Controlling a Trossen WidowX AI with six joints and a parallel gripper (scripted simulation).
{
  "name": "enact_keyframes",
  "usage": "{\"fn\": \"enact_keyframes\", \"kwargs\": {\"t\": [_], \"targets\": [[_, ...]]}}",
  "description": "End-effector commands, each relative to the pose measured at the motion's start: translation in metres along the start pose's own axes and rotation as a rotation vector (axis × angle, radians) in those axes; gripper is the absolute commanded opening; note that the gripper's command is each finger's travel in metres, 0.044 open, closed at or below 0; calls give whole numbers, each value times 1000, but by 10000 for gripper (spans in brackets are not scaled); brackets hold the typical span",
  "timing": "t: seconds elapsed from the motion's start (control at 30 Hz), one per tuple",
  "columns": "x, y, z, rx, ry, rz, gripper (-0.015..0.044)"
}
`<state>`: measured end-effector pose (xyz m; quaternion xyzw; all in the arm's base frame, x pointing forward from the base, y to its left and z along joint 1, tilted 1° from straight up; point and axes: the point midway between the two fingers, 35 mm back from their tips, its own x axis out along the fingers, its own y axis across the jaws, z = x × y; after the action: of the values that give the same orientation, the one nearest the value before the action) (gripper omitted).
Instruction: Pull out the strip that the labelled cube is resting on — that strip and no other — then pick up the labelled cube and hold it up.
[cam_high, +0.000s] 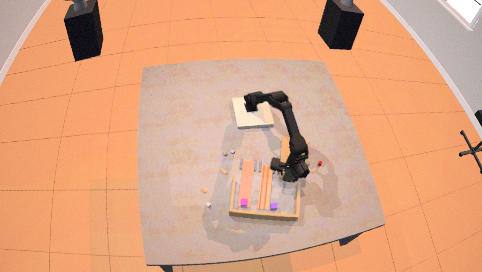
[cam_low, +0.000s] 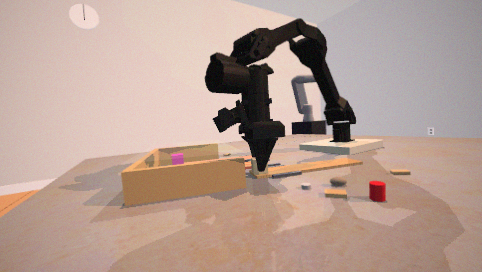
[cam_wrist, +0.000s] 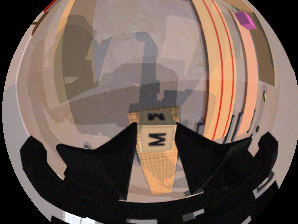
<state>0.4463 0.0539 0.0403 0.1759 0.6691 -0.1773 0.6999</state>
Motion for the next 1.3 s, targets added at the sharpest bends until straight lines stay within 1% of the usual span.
{"fn": "enact_keyframes", "kwargs": {"t": [0.0,0.17,0.3,0.83,1.0,1.27], "targets": [[0,0,0,0,0,0,132],[0,0,0,0,0,0,98],[-2,-1,-2,0,0,0,0],[-41,-34,-47,-4,3,1,0],[-42,-36,-50,-4,3,1,0],[-44,-52,-72,-4,5,0,0]]}}
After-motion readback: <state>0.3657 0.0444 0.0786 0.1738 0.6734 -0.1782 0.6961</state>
